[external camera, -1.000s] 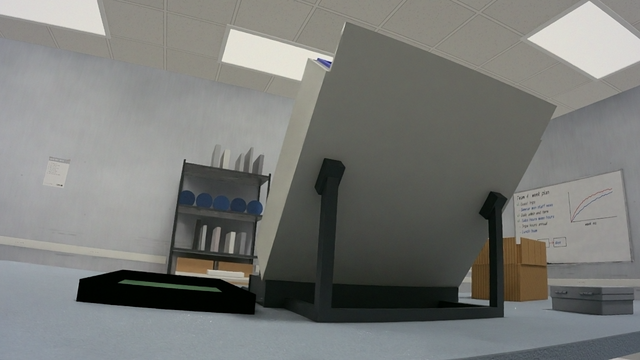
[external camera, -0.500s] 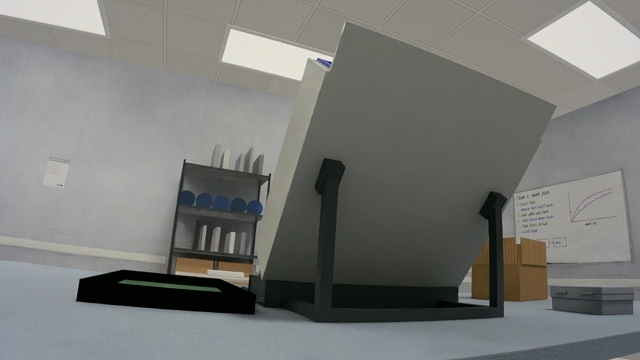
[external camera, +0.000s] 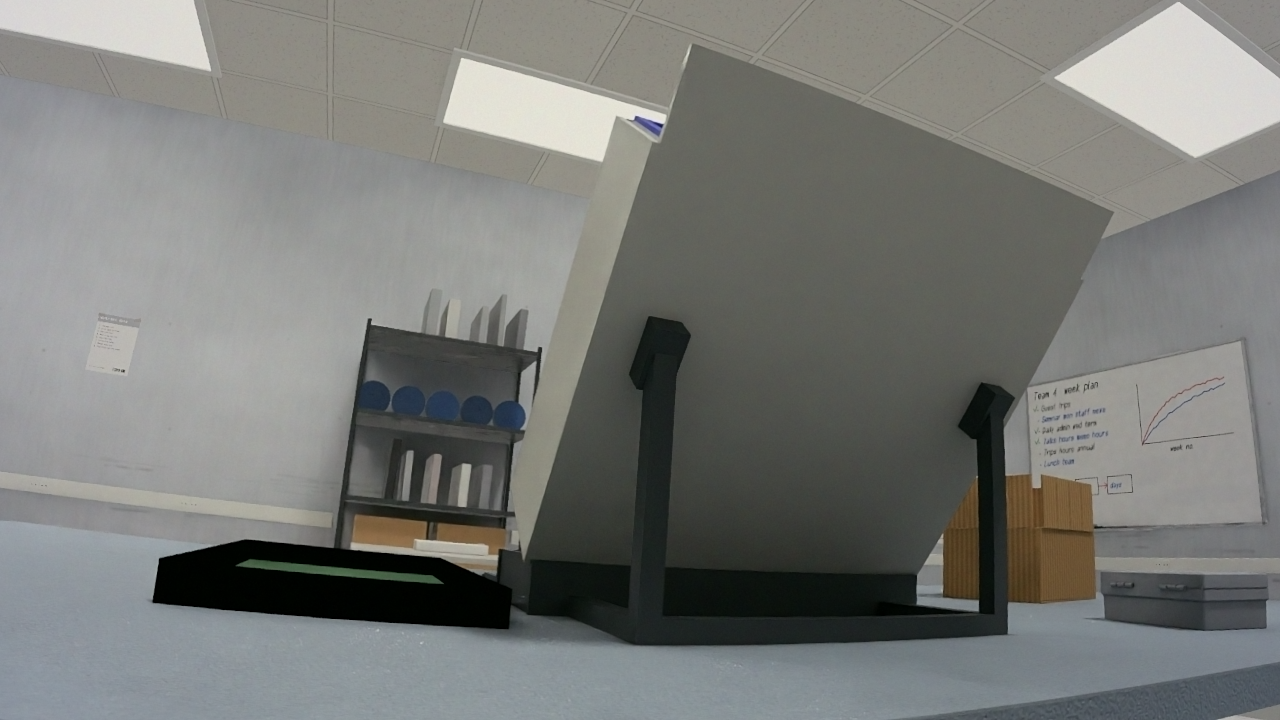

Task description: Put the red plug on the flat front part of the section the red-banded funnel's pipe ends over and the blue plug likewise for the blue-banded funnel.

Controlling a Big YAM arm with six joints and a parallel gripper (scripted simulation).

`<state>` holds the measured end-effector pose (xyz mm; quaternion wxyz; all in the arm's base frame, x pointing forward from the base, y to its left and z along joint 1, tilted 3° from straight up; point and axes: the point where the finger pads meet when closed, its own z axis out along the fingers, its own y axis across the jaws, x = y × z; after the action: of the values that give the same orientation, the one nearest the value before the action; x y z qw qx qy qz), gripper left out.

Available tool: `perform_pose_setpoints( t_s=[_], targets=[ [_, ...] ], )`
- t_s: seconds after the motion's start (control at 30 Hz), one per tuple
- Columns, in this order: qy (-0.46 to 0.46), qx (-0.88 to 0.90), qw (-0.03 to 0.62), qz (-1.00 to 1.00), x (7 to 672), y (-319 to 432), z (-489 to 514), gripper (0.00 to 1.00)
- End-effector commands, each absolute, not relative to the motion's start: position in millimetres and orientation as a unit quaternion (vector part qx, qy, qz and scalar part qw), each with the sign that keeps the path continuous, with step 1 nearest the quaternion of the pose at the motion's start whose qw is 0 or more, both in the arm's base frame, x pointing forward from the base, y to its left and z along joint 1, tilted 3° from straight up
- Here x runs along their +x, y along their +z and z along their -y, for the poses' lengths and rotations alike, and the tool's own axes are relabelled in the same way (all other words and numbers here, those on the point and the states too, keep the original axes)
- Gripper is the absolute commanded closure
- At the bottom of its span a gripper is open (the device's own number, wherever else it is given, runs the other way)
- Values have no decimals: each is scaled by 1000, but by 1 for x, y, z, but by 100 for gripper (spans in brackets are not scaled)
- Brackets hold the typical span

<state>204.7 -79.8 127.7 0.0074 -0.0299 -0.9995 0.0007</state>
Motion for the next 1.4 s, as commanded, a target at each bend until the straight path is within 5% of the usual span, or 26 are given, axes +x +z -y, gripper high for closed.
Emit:
perform_pose_setpoints(
  t_s=[0.0,1.37],
  targets=[
    [10,-28,-22,999,223,148,87,41],
    [11,-27,-27,999,223,148,86,41]
  ],
)
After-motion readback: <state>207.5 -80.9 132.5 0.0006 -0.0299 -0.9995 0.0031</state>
